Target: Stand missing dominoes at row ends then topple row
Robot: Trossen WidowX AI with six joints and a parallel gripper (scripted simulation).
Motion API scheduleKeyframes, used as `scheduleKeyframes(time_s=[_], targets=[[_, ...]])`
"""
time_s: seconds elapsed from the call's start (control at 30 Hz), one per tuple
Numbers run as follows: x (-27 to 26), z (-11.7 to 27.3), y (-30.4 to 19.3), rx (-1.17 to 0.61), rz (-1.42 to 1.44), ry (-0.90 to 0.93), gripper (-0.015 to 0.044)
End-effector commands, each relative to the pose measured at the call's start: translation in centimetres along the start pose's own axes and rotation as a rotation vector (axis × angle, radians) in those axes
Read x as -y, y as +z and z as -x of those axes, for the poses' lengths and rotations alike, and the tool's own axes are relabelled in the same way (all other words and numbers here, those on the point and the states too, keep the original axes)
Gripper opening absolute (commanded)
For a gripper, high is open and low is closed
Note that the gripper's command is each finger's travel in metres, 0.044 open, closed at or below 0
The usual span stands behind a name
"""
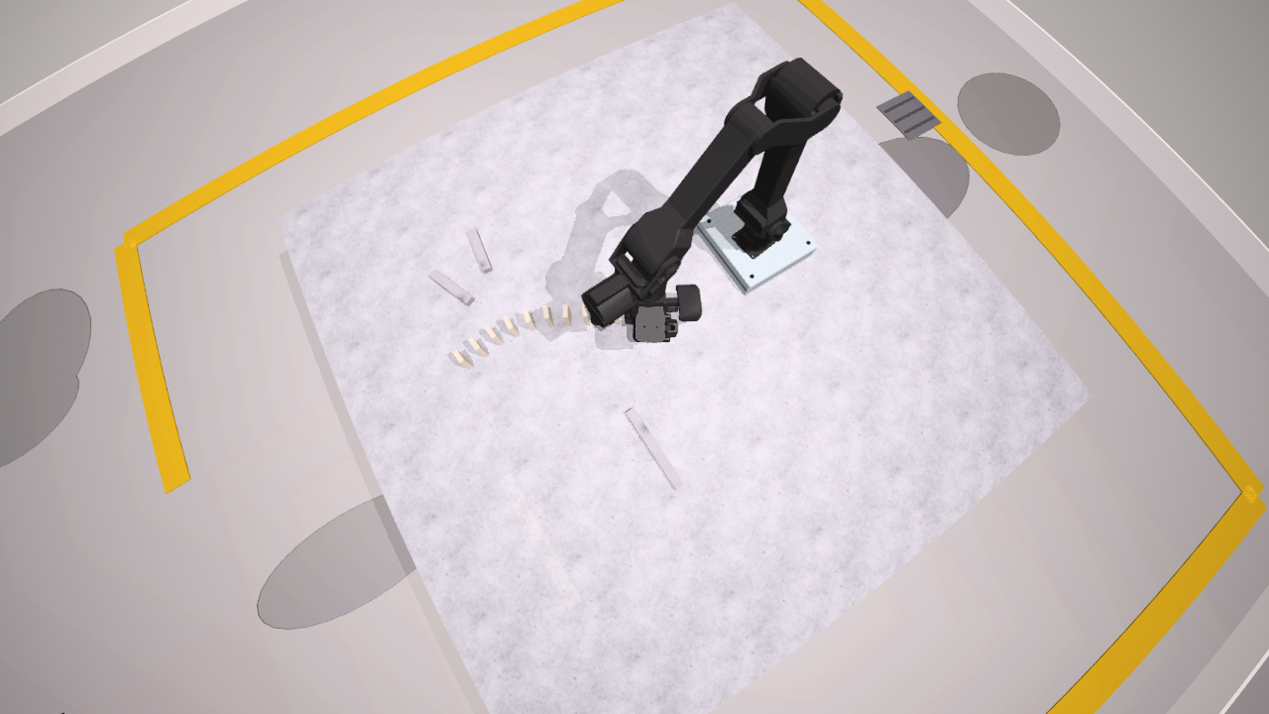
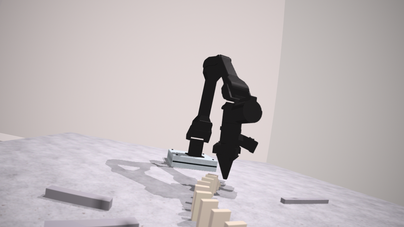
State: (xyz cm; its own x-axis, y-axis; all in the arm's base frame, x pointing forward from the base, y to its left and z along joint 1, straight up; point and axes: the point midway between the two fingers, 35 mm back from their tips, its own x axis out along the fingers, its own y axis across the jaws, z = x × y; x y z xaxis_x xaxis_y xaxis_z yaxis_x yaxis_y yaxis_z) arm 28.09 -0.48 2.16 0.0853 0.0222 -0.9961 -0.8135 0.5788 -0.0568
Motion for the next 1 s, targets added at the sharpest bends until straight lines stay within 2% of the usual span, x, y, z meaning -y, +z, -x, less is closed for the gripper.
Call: scheduleKeyframes(time_s=[0.0, 0.23, 0.97], targets=[[1.0, 1.4, 0.8, 0.024, 0.001, -0.023, 0.0000], [2.1, 5.3, -1.8, -0.059, -0.016, 0.035, 0.0000], [2.1, 5.3, -1.8, -0.059, -0.016, 0.035, 0.0000]])
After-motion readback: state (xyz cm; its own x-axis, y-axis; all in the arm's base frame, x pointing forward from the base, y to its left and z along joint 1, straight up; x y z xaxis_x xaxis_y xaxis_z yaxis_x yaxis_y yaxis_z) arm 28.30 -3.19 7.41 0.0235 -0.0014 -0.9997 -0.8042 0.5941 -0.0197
